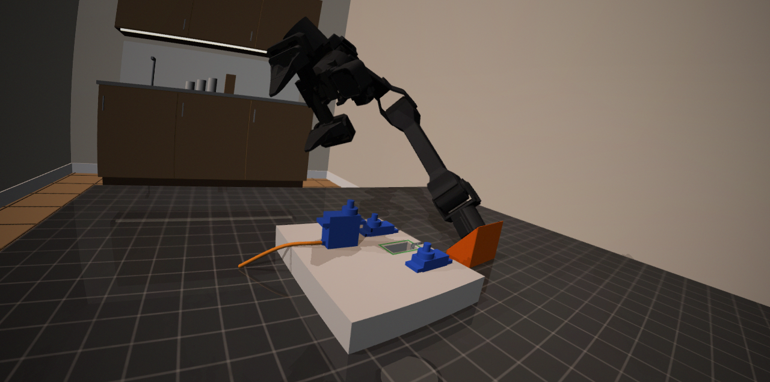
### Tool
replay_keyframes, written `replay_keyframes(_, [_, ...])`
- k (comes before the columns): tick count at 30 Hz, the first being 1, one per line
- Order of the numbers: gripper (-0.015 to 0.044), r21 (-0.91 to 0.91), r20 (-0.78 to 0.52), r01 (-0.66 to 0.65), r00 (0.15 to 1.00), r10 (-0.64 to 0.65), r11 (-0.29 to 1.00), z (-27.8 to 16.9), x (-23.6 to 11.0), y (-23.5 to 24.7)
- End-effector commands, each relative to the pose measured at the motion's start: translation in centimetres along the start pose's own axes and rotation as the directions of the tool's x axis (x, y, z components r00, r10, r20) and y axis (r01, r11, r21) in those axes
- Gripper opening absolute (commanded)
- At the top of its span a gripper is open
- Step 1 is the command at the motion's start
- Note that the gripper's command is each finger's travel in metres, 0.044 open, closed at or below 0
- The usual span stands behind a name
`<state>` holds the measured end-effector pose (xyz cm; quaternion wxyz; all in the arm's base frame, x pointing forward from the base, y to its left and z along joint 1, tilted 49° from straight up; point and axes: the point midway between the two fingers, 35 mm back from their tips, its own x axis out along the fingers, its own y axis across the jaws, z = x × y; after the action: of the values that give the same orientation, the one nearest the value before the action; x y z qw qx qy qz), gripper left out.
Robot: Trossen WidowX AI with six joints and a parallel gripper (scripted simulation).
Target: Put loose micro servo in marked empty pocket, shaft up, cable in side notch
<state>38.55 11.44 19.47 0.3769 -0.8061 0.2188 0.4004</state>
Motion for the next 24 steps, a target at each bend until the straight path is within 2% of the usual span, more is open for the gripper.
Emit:
replay_keyframes(1, [0.0440, -0.099, -0.008, -0.109, 0.994, 0.109, 0.989, 0.4, 0.8, 1.5])
replay_keyframes(12, [0.0440, -0.333, -0.049, -0.348, 0.935, 0.353, 0.876, 0.9, 1.6, 5.6])
replay_keyframes(24, [0.0440, -0.573, -0.128, -0.532, 0.810, 0.572, 0.624, 0.7, 1.2, 9.3])
